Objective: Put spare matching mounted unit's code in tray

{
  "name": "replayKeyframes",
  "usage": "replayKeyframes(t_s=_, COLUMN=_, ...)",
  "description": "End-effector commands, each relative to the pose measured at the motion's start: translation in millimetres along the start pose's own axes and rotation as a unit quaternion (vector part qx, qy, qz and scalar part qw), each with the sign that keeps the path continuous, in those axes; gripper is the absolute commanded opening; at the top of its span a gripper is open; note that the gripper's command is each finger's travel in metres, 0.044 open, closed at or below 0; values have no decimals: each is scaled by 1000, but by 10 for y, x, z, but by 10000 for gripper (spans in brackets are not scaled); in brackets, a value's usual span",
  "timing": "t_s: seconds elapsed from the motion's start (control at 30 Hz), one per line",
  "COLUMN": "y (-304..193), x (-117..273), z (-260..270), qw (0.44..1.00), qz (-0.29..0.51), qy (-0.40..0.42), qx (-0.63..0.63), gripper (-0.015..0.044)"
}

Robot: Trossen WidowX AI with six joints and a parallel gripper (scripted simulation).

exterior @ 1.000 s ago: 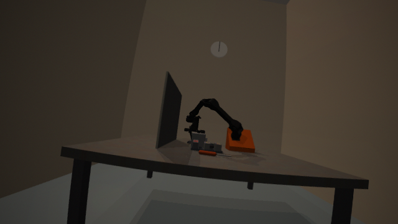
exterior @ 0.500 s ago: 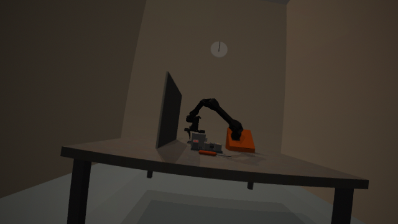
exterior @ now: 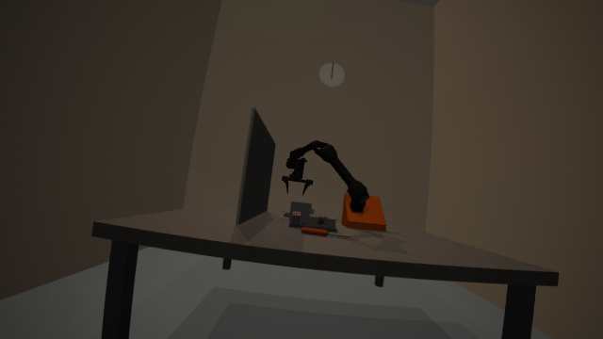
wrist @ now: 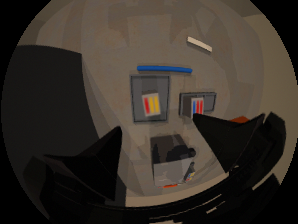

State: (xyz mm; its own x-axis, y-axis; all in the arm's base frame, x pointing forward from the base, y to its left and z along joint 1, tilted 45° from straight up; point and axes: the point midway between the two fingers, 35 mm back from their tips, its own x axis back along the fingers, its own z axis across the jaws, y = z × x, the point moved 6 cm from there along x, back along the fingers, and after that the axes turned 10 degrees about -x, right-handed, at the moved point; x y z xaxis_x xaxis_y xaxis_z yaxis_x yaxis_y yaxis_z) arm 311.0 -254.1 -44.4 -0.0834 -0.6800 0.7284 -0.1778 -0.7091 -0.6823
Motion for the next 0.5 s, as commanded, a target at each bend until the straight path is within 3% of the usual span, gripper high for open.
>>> replayKeyframes(t_s=0.0, y=-50, x=33, z=9, qw=1000, qz=2, qy=-11, qx=6, gripper=440)
replayKeyframes(t_s=0.47, y=-2, x=58, z=-3, qw=1000, qz=-2, qy=3, qx=0, gripper=440)
